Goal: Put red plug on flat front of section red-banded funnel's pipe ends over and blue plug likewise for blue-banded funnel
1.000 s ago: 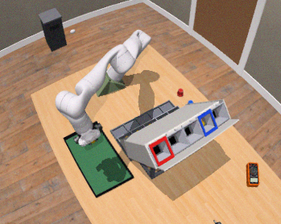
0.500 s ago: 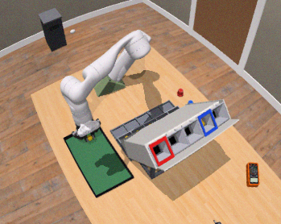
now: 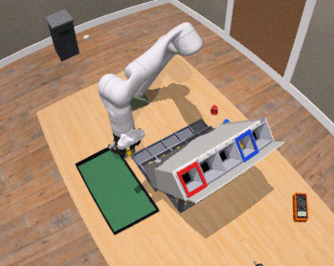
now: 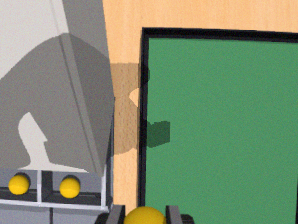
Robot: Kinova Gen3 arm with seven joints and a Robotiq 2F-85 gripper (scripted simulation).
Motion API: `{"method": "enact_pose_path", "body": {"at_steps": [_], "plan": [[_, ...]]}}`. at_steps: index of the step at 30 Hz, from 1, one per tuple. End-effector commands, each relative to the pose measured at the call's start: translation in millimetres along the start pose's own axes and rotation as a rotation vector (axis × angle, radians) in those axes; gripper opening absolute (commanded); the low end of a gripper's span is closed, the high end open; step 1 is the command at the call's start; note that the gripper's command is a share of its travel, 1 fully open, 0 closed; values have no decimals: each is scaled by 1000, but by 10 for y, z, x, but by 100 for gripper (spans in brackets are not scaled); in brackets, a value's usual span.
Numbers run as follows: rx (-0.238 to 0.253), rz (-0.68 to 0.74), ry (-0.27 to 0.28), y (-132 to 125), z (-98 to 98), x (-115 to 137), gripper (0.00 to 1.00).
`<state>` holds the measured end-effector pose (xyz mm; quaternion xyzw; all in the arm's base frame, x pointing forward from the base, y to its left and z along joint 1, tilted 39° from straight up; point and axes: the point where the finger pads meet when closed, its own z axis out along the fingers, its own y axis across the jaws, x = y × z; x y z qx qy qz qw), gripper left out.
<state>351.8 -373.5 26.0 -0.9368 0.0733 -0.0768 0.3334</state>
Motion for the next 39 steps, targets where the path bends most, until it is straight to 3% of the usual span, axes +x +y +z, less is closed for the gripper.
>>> {"method": "enact_pose_path", "body": {"at_steps": [1,7,8,11,16,24,25,28,33,39], "plan": [[-18,5,7,-511,-218,89,0],[-18,5,7,-511,-218,89,0],[-6,4,4,-1132,-432,217,0],[-6,4,4,-1246,-478,240,0],[-6,4,4,-1821,-686,365,0],[-6,4,4,-1821,-686,365,0],[-3,6,3,-2447,-914,497,0],[-3,6,3,-2565,-957,520,0],[-3,6,3,-3172,-1182,653,0],[-3,6,3,-3172,-1182,653,0]]}}
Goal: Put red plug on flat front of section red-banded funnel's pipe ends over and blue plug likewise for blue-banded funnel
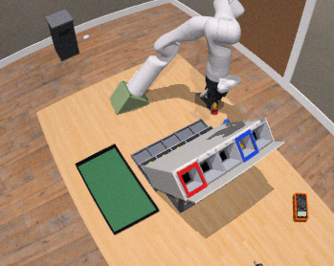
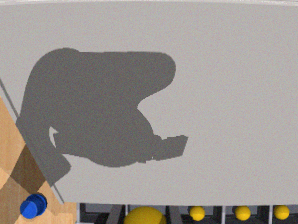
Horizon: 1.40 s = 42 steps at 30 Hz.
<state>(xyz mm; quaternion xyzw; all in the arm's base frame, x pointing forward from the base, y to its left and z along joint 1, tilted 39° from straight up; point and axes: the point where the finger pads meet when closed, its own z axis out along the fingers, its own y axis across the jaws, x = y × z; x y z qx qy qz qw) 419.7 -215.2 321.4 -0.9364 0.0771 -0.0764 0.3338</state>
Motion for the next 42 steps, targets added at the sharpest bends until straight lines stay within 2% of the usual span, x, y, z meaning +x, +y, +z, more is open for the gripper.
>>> {"method": "enact_pose_path", "body": {"at_steps": [1,2,3,6,19,20,25,32,36,37,42], "plan": [[-3,-2,1,-22,-21,7,0],[-3,-2,1,-22,-21,7,0],[-21,-4,8,-653,-252,135,0],[-21,-4,8,-785,-299,162,0],[-21,-4,8,-796,-303,164,0],[-21,-3,8,-796,-310,864,0],[-21,-3,8,-795,-306,1032,0],[-21,-3,8,-798,-316,1663,0],[-21,-3,8,-798,-316,1663,0],[-28,-21,62,-800,-317,1857,0],[-28,-21,62,-800,-317,1857,0]]}}
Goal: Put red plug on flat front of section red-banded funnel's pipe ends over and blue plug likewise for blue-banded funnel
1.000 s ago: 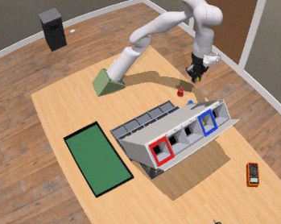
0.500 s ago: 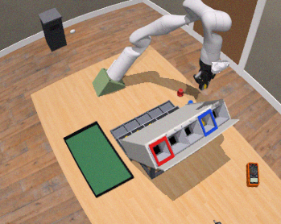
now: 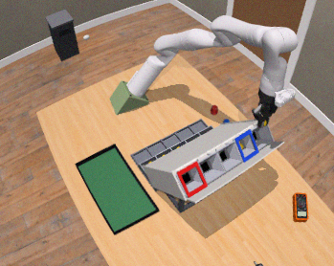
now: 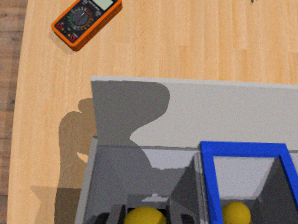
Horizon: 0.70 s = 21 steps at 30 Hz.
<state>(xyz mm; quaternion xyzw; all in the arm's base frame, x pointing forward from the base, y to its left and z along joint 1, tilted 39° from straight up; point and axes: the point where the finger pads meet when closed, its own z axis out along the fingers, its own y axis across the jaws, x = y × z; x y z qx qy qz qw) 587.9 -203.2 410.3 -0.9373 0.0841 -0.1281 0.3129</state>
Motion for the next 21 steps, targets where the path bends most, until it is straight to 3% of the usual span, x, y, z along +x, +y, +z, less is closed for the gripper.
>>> {"method": "enact_pose_path", "body": {"at_steps": [1,11,12,21], "plan": [[5,4,-43,20,-20,159,0],[5,4,-43,20,-20,159,0],[12,19,-100,25,-15,152,0],[12,19,-100,25,-15,152,0]]}}
